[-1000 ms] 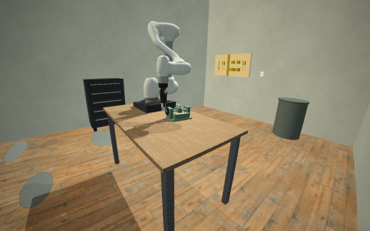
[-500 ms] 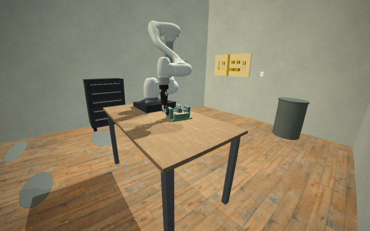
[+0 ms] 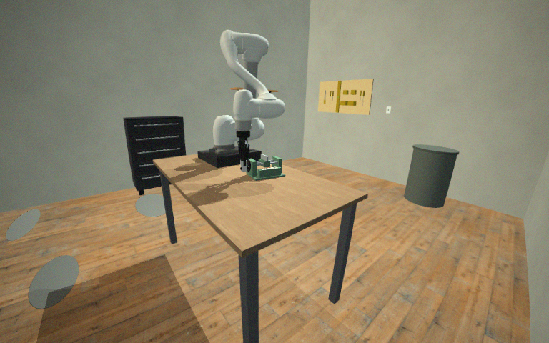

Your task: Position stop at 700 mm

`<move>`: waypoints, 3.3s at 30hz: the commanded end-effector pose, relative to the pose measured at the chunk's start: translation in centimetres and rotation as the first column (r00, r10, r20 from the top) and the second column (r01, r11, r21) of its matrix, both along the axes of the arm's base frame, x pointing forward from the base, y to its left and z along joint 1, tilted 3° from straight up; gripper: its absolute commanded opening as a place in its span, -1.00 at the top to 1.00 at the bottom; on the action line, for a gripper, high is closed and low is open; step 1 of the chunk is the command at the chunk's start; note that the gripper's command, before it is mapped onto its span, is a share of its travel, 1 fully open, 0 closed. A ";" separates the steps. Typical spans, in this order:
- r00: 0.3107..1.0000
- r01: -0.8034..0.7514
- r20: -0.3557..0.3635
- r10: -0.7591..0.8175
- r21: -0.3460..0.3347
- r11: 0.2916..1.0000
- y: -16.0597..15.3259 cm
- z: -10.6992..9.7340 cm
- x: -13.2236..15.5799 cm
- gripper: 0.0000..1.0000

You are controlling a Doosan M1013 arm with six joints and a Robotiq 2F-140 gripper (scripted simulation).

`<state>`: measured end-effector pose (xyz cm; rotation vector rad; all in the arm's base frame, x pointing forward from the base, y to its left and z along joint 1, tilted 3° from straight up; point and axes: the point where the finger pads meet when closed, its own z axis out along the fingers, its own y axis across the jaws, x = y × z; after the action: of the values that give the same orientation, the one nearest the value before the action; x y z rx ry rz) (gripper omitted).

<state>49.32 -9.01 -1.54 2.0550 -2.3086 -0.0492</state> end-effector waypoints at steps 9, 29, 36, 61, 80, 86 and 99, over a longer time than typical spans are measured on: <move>1.000 0.000 -0.001 0.000 0.000 1.000 0.2 -1.3 -1.7 0.92; 1.000 0.000 -0.001 0.000 0.000 1.000 0.5 -0.2 -4.6 0.92; 1.000 0.000 -0.001 0.000 0.000 1.000 0.6 0.4 -4.9 0.92; 1.000 0.000 -0.001 0.000 0.000 1.000 0.4 4.0 -2.7 0.92; 1.000 0.000 -0.001 0.000 0.000 1.000 0.1 3.2 -0.4 0.92; 1.000 0.000 -0.001 0.000 0.000 1.000 0.1 2.7 0.0 0.92; 1.000 0.000 -0.001 0.000 0.000 1.000 0.0 1.4 0.3 0.92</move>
<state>49.65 -9.03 0.02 2.0549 -2.3078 -0.0501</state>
